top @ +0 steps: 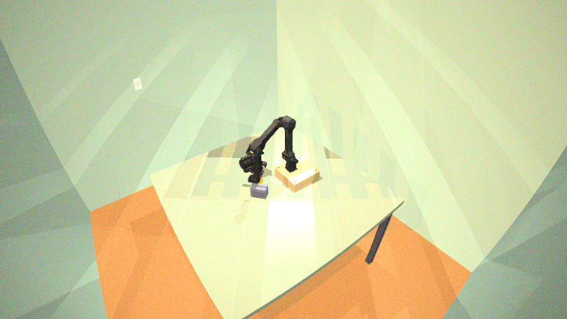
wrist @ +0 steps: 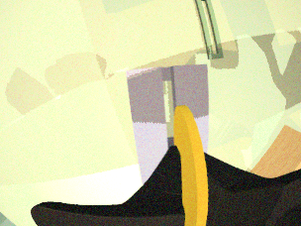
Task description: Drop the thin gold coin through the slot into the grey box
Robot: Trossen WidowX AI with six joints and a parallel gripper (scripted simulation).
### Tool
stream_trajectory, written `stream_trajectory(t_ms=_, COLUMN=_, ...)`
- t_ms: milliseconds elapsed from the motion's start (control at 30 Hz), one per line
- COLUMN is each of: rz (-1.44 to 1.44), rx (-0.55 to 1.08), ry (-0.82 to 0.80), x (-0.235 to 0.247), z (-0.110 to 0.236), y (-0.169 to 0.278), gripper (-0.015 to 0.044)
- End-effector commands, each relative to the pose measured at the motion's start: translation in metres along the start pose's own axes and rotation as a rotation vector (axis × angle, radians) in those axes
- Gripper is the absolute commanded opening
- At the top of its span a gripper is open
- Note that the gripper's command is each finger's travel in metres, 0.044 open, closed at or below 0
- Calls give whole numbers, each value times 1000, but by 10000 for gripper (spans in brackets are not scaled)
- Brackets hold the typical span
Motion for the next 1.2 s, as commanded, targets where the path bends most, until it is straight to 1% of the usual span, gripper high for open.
stream_trajectory(t_ms=0, rz=0, rx=0, ry=-1, x=0, z=0, y=-1, gripper=0)
stream_trajectory(t_ms=1167, rz=-7, rx=0, ry=-1, x=0, z=-14, y=0, gripper=0)
Point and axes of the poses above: the point midway between the two fingers, 35 mm back from their tips, its own z axis back along the fingers, its own x axis across the jaws, y = z × x, the point moved 4 cm from there along z, back along the fingers, and after that the axes turned 8 degrees about z, right-handed, at the moved point
